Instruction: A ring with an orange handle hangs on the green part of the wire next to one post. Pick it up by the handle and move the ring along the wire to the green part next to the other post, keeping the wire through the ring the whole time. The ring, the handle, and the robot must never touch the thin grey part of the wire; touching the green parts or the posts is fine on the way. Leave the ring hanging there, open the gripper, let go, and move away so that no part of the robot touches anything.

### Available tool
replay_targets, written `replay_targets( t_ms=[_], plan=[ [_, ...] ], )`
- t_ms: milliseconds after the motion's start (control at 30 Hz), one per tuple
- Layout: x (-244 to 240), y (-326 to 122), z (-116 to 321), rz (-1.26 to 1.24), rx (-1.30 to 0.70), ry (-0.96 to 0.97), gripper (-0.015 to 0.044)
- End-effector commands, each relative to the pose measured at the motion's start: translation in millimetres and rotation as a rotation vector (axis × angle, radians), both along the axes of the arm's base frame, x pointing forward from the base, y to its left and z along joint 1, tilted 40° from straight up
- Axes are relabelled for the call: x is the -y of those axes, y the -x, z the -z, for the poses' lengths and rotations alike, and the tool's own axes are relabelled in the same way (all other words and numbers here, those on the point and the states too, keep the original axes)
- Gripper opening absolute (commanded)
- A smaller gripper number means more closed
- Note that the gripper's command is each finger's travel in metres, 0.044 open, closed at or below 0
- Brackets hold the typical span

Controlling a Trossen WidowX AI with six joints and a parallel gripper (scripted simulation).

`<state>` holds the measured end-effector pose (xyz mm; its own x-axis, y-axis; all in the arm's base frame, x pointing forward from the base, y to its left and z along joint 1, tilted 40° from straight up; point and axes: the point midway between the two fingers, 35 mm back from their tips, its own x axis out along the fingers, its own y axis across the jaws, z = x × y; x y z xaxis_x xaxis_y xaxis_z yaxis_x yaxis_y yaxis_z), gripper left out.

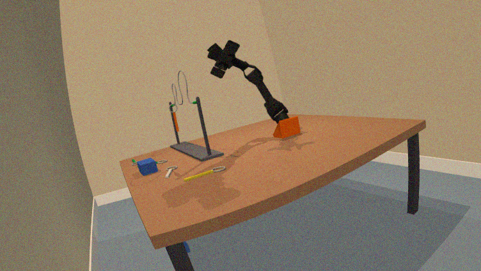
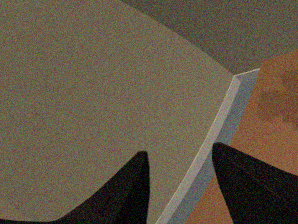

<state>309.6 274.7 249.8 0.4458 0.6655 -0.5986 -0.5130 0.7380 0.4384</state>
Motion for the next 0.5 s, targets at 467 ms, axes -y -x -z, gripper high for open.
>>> replay_targets(
  t_ms=[467],
  plan=[
    [93,-50,-57,-0.013,0.513,0.251,0.0160]
  ],
)
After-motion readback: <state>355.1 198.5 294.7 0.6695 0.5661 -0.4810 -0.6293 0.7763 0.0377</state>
